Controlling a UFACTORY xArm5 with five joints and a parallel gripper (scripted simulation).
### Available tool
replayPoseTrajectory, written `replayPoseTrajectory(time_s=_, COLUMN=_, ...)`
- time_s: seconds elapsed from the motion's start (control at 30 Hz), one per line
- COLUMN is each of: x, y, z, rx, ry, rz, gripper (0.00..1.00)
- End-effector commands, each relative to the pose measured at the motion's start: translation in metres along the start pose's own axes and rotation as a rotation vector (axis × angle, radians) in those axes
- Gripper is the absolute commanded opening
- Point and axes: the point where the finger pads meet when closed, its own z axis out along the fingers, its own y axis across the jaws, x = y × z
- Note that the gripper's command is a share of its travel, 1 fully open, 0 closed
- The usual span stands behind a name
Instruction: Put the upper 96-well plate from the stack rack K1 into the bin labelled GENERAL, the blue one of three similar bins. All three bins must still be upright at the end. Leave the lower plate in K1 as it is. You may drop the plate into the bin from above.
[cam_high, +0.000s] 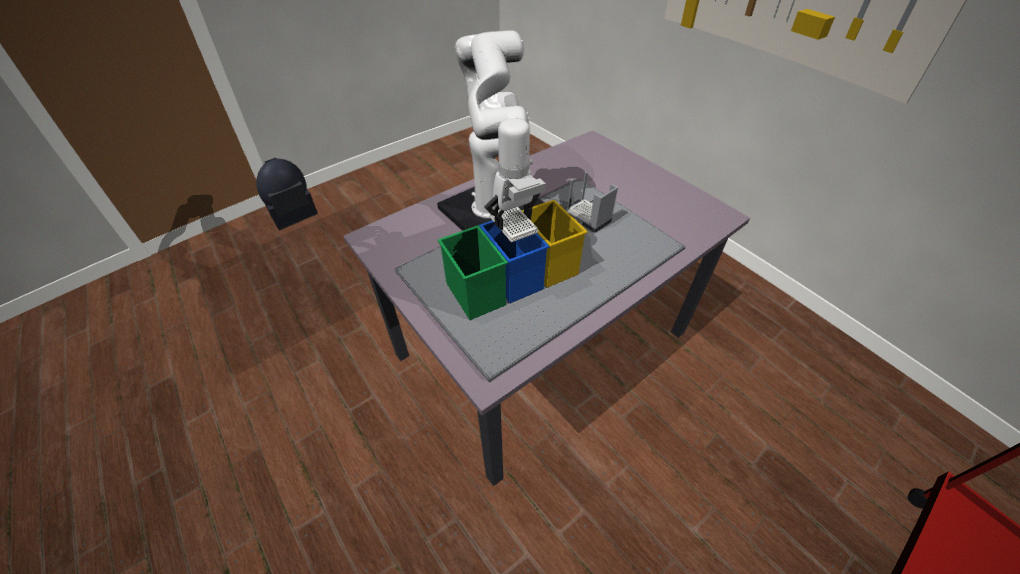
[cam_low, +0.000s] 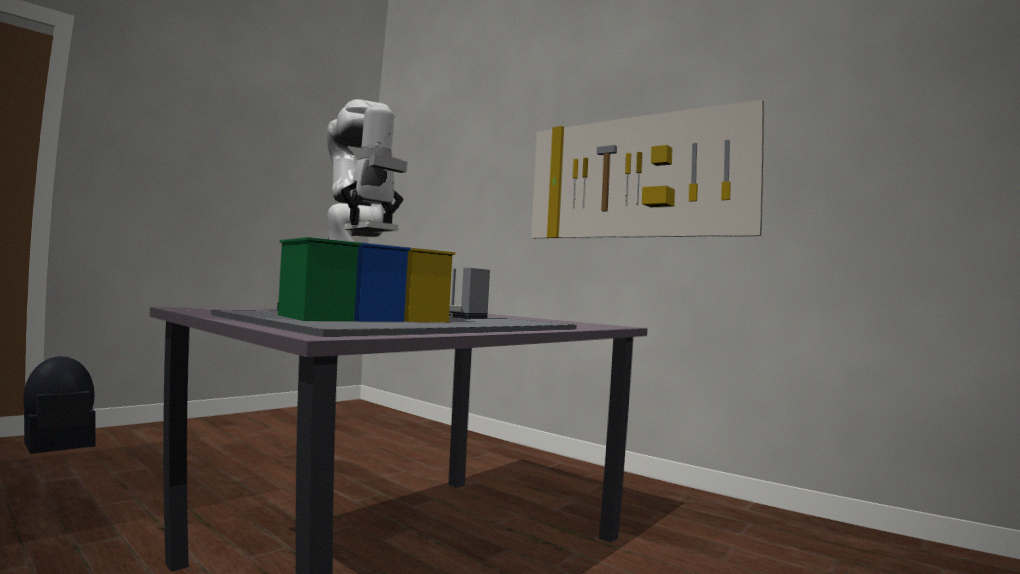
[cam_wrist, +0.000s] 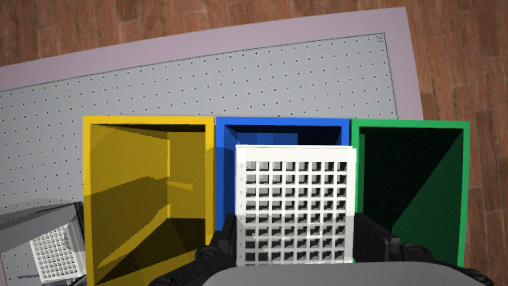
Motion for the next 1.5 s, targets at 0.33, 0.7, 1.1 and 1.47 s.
replayPoseTrajectory(time_s=0.33, x=0.001, y=0.0, z=0.017, rx=-0.001, ry=0.003, rz=0.0, gripper=0.0)
replayPoseTrajectory(time_s=0.7, x=0.001, y=0.0, z=0.017, rx=-0.001, ry=0.003, rz=0.0, gripper=0.0)
replayPoseTrajectory(time_s=1.1, x=0.001, y=0.0, z=0.018, rx=-0.001, ry=0.003, rz=0.0, gripper=0.0)
replayPoseTrajectory(time_s=1.47, x=0.001, y=0.0, z=0.019, rx=-0.001, ry=0.003, rz=0.0, gripper=0.0)
